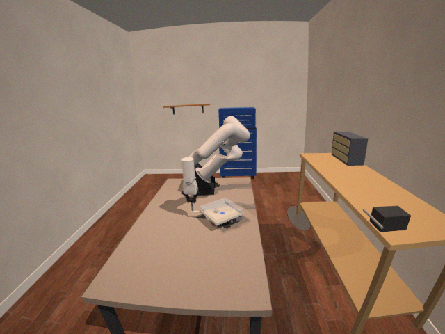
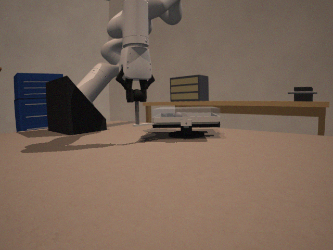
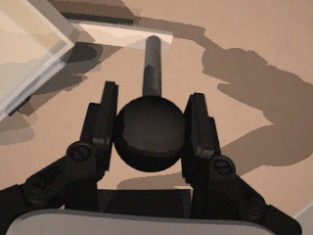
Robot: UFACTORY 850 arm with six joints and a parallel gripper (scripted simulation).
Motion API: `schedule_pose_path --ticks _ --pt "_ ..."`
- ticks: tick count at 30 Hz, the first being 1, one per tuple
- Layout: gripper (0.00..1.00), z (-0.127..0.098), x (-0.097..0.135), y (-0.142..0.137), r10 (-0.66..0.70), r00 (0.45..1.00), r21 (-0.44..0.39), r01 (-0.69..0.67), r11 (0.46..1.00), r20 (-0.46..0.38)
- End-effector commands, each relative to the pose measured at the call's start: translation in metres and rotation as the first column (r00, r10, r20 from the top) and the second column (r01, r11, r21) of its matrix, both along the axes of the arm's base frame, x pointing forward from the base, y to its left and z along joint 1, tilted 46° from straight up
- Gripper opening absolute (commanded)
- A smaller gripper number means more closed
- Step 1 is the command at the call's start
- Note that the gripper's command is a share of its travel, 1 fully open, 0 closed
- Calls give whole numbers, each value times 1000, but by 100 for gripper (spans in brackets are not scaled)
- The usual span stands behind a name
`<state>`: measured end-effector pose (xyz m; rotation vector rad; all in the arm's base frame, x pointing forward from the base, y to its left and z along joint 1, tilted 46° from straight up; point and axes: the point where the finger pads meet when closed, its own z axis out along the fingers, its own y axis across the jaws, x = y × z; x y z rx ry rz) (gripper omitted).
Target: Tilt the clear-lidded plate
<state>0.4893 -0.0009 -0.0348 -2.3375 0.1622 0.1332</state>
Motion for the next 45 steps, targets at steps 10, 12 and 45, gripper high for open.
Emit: schedule_pose_path --ticks 10,12,45 --pt "0 2 2 -1 -1 1000 -1 1 1000 2" --pt "0 3 1 -1 -1 1000 -1 1 1000 2" --pt "0 4 1 -2 -1 1000 -1 1 1000 2"
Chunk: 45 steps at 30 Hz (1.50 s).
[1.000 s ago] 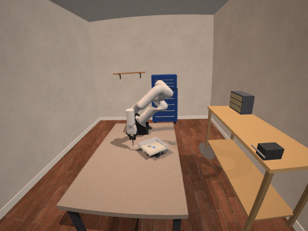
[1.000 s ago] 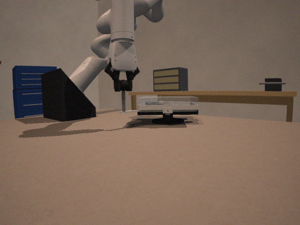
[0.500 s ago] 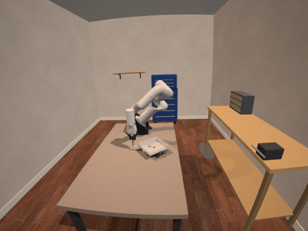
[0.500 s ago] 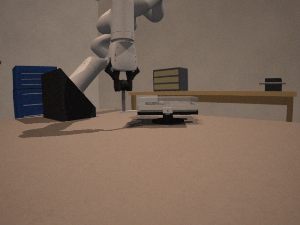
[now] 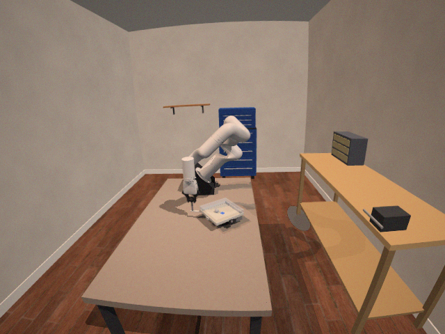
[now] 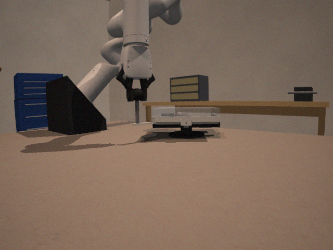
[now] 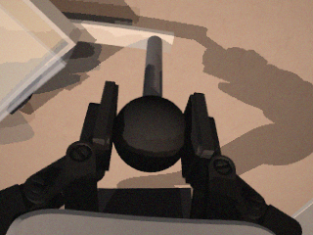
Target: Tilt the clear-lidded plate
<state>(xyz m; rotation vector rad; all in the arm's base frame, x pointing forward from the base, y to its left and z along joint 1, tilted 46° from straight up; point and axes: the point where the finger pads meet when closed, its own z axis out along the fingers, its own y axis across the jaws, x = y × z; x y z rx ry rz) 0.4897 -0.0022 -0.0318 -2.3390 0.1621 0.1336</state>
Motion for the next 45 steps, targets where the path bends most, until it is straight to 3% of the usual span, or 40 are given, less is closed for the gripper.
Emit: schedule_pose_path --ticks 1,45 --pt "0 1 1 -1 -1 1000 1 1 1000 2" --pt "0 -3 0 1 -1 1000 1 1 1000 2"
